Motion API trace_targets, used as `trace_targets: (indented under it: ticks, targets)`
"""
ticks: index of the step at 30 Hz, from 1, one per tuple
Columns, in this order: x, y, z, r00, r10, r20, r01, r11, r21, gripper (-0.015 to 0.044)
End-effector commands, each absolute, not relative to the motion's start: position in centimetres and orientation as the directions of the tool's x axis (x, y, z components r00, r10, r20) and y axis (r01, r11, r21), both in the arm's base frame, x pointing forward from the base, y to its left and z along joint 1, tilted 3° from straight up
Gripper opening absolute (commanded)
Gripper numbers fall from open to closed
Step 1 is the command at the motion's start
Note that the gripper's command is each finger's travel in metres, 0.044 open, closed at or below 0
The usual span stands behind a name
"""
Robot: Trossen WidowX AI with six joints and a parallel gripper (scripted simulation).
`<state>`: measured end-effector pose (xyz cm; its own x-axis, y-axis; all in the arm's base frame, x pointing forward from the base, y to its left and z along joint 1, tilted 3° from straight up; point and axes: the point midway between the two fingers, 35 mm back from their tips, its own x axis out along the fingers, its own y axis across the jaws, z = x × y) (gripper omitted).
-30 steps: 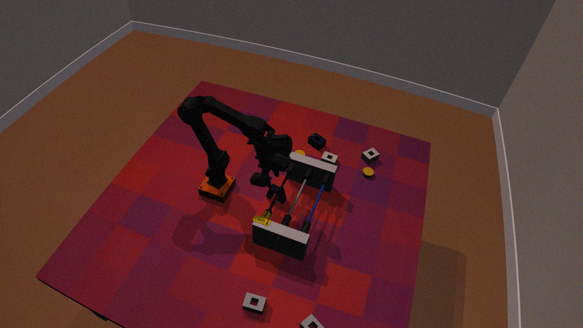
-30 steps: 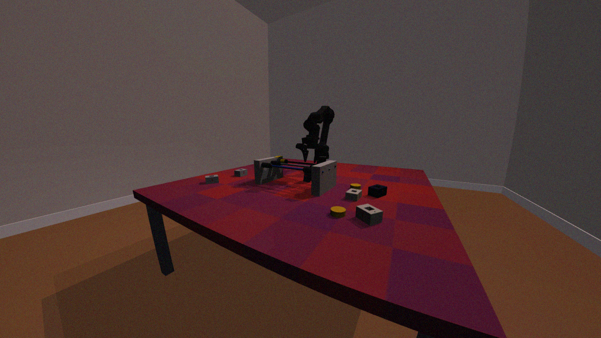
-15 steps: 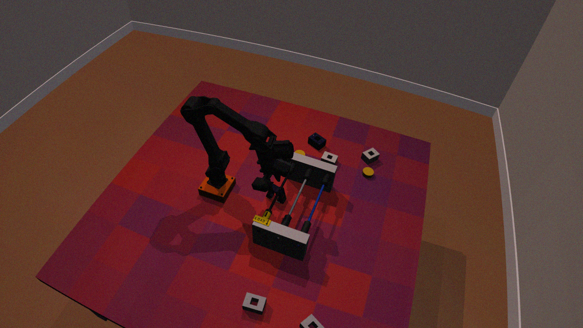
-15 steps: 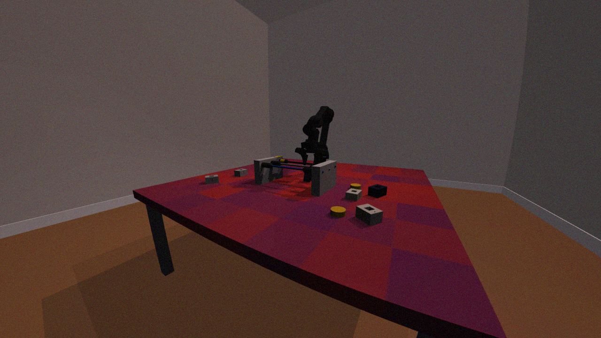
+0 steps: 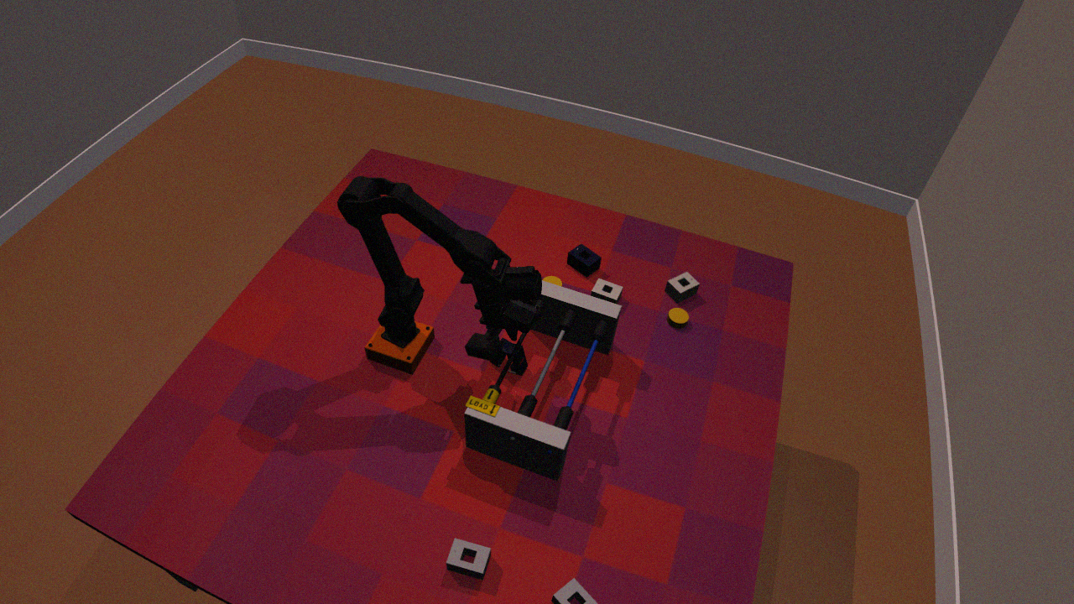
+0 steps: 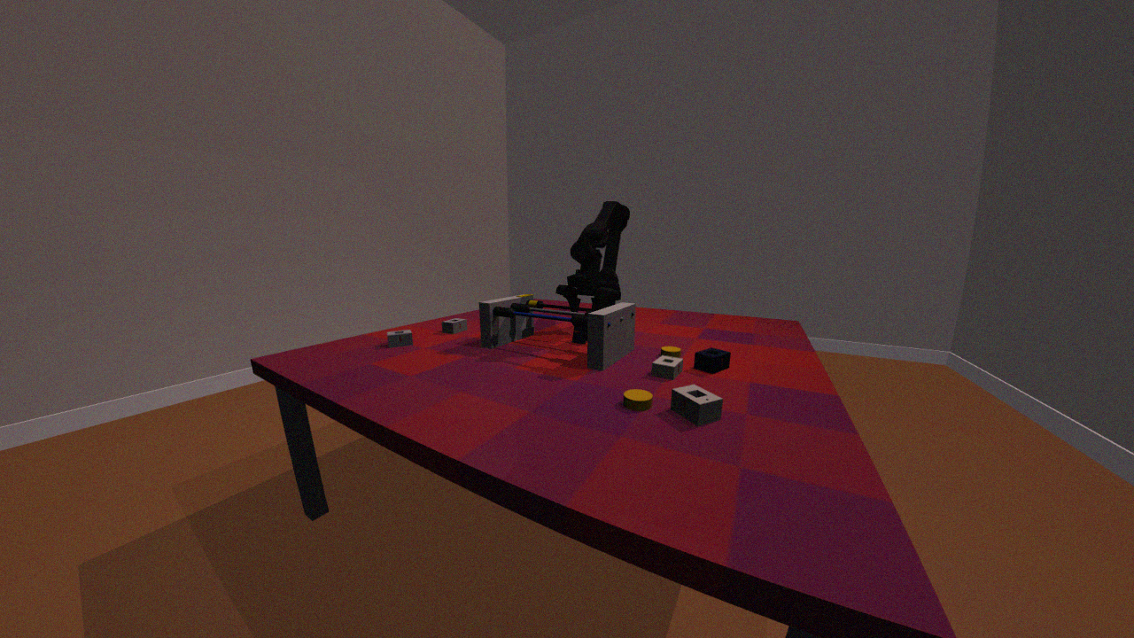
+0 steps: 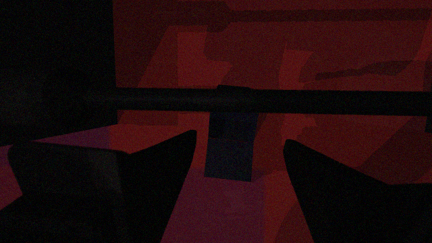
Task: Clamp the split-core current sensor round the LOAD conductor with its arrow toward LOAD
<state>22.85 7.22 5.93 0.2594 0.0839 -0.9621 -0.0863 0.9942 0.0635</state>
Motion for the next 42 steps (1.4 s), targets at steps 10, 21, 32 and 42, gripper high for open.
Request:
trace_targets:
  ticks: [10,21,32,42]
  targets:
    - [22.8,7.2,5.9,0.259,0.084,-0.962,-0.086,0.994,0.063,0.0160]
    - [22.8,7.1,6.0,0.255,0.080,-0.964,-0.085,0.995,0.060,0.0047]
    - [21.2,6.9,6.2,0.250,0.076,-0.965,-0.083,0.995,0.056,0.0000]
    - [17.7,6.3,6.1,0.247,0.075,-0.966,-0.083,0.995,0.056,0.0000]
